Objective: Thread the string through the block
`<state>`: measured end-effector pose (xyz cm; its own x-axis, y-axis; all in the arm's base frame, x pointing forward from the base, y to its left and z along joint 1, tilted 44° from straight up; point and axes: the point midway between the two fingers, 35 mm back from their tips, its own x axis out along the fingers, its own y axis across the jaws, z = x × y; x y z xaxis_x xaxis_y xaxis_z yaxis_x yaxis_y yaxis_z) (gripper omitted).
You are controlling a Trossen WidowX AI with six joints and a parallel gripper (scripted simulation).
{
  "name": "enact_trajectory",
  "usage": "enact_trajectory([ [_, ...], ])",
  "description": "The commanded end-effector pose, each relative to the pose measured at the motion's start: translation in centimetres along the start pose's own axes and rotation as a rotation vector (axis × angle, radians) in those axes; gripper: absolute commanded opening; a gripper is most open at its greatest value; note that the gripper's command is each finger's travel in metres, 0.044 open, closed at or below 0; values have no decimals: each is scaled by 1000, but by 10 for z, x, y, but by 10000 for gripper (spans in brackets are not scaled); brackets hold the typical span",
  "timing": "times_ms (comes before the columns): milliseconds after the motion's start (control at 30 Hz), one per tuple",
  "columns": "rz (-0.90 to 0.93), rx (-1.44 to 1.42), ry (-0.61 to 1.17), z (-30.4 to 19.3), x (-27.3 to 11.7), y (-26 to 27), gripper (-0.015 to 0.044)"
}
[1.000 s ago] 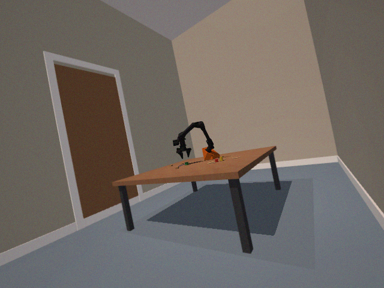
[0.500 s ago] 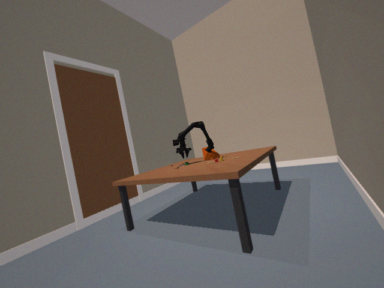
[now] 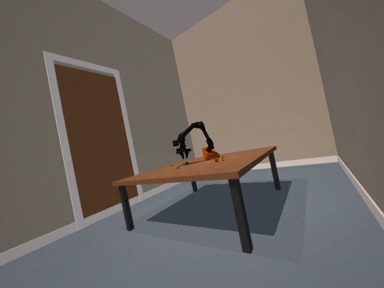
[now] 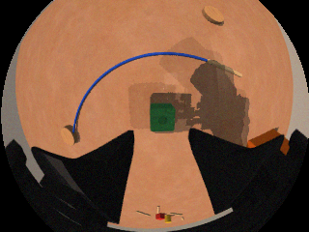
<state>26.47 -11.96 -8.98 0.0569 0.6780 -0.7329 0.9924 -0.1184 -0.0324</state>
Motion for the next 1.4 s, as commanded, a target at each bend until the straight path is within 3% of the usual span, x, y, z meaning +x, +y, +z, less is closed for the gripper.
enact_trajectory([
  [0,-8,7,9,-2,10,-3,235],
  [867,-8,6,12,-3,52,-4,235],
  [1367,-8,6,12,-3,53,-4,235],
])
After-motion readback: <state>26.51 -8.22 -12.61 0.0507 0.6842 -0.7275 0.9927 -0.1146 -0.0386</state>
